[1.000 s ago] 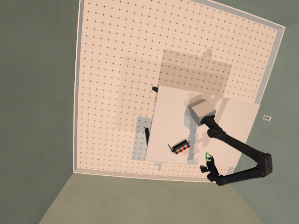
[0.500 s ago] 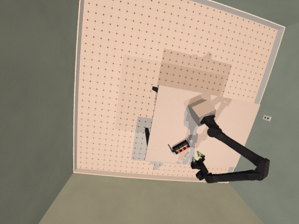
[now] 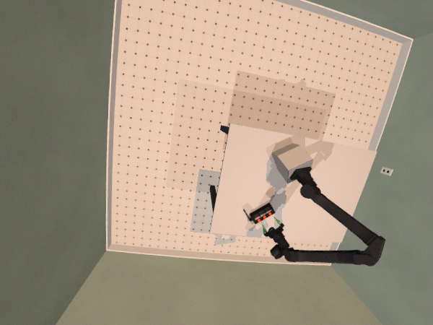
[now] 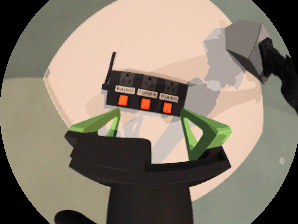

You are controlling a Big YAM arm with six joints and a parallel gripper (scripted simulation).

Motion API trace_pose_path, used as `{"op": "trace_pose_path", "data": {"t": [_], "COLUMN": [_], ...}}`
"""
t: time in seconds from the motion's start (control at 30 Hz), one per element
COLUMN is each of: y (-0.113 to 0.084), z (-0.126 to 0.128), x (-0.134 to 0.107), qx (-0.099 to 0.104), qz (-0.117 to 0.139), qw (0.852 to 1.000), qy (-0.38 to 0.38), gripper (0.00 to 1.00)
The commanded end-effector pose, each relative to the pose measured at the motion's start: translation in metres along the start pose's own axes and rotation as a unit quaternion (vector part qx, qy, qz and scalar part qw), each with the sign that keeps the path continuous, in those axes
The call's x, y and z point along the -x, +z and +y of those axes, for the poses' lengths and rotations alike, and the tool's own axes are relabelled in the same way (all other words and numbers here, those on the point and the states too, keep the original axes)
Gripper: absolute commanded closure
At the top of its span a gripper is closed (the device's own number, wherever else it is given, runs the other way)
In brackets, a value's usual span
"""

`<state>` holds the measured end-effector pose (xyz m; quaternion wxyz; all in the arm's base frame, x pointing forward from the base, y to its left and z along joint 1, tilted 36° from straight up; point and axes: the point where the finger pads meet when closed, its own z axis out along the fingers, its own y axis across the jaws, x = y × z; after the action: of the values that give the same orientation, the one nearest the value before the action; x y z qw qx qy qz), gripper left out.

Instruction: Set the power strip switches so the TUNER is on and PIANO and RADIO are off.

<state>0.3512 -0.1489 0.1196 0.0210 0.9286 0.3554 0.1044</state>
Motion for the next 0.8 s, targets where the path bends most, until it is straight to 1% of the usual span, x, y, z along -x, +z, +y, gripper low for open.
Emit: {"op": "trace_pose_path", "data": {"t": [0.0, 0.03, 0.13, 0.23, 0.77], "y": [-0.003, -0.016, -0.015, -0.008, -0.008], "z": [0.012, 0.013, 0.014, 0.014, 0.014], "x": [0.003, -0.009, -0.004, 0.001, 0.001], "qx": [0.017, 0.034, 0.034, 0.024, 0.024], "qz": [0.001, 0.010, 0.009, 0.003, 0.003], "qw": [0.998, 0.998, 0.998, 0.998, 0.998], "qy": [0.058, 0.048, 0.058, 0.065, 0.065], "gripper": [0.00, 0.00, 0.00, 0.00, 0.00]}}
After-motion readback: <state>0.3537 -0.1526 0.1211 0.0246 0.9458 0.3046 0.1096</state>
